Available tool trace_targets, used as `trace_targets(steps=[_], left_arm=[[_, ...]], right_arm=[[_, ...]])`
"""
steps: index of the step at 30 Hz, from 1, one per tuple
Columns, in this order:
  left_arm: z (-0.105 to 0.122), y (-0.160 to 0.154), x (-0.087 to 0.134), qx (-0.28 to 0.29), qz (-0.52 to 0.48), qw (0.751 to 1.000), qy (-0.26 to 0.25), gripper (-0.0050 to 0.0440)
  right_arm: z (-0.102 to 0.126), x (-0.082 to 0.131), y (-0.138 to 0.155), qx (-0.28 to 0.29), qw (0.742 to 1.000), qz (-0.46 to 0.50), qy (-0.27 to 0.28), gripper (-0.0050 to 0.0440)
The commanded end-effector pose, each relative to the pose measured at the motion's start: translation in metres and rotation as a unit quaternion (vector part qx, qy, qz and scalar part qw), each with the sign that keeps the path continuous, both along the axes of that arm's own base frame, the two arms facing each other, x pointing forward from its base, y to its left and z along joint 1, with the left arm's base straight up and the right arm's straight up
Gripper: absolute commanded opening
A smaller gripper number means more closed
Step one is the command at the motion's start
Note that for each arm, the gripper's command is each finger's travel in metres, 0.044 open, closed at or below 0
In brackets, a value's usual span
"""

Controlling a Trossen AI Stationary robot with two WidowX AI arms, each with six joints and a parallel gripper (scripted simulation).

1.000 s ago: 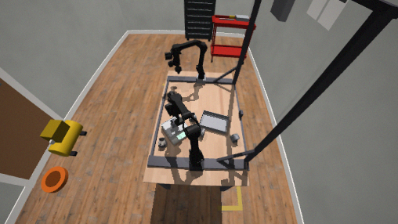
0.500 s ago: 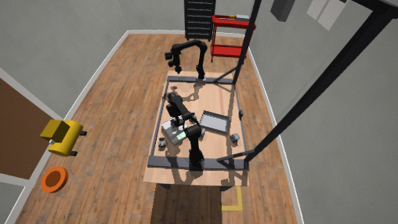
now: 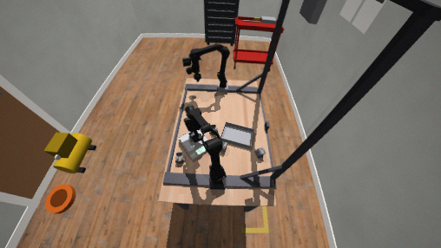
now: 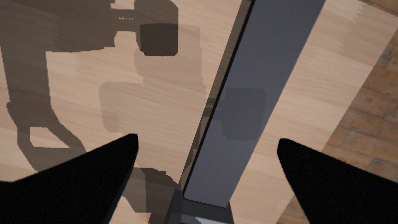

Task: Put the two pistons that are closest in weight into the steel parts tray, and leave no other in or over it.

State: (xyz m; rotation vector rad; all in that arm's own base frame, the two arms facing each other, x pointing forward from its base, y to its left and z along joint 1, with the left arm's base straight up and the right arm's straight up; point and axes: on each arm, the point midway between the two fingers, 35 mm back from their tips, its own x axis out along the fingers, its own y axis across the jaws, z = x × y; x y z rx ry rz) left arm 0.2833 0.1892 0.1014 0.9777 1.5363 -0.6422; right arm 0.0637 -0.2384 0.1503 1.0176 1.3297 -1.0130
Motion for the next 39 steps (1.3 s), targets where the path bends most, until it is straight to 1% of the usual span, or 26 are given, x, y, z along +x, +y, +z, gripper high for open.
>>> trace_targets(steps=[1, 23, 24, 39], left_arm=[[0.000, 0.004, 0.002, 0.004, 0.000, 1.000, -0.010, 0.0378], [-0.032, 0.012, 0.002, 0.005, 0.002, 1.000, -0.011, 0.0378], [-0.024, 0.013, 0.006, 0.011, 0.001, 1.000, -0.020, 0.0158], [-0.024, 0.013, 0.006, 0.011, 0.001, 1.000, -0.020, 0.0158]], right_arm=[[0.008, 0.001, -0.005, -0.015, 1.000, -0.001, -0.005, 0.0400], [0.008, 0.001, -0.005, -0.015, 1.000, -0.001, -0.005, 0.0400], [0.008, 0.001, -0.005, -0.015, 1.000, -0.001, -0.005, 0.0400], [0.008, 0.001, -0.005, -0.015, 1.000, -0.001, -0.005, 0.0400]])
